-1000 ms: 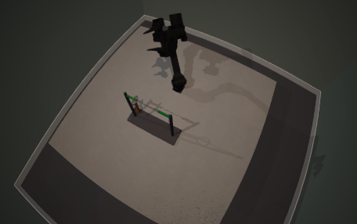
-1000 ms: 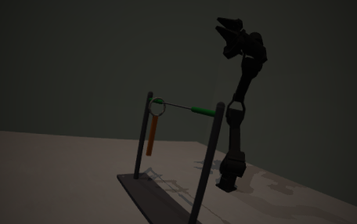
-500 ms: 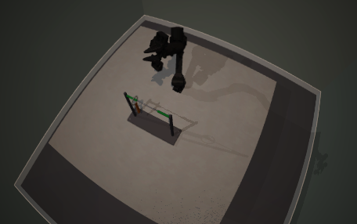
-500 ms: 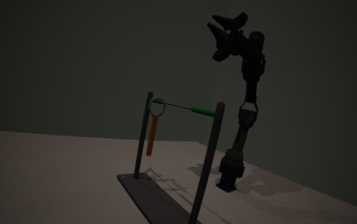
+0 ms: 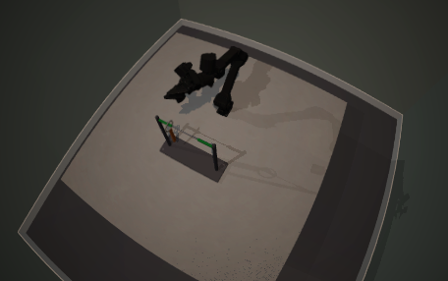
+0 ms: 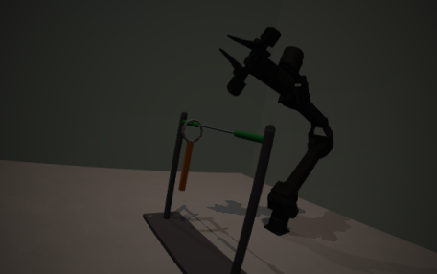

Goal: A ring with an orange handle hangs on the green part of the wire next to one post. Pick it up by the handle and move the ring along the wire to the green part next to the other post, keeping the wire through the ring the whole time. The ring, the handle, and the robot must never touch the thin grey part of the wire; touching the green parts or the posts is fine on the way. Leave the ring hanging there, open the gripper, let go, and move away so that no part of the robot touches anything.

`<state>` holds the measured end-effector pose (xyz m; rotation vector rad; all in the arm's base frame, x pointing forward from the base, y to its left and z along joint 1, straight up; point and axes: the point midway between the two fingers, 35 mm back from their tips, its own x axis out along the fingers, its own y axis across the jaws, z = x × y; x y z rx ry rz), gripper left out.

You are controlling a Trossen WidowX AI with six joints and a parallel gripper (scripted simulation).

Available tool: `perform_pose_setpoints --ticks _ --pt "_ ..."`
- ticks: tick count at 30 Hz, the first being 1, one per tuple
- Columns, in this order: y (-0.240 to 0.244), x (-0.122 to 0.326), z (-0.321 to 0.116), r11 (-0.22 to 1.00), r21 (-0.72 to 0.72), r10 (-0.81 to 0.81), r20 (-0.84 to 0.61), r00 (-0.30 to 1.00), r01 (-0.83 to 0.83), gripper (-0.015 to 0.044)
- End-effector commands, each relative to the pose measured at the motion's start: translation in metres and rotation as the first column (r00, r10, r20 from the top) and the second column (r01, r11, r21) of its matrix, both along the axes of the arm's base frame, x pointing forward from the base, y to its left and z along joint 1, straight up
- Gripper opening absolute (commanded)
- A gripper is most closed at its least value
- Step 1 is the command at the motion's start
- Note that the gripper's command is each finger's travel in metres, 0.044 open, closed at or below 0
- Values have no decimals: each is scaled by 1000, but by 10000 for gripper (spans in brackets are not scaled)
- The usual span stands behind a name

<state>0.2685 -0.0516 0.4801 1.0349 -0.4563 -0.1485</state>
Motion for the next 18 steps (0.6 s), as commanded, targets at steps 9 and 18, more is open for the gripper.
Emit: perform_pose_setpoints --ticks 9,18 --pt "-54 26 -80 962 -272 -89 -239 967 22 160" --pt "-104 16 -134 926 -375 -194 -384 903 39 160"
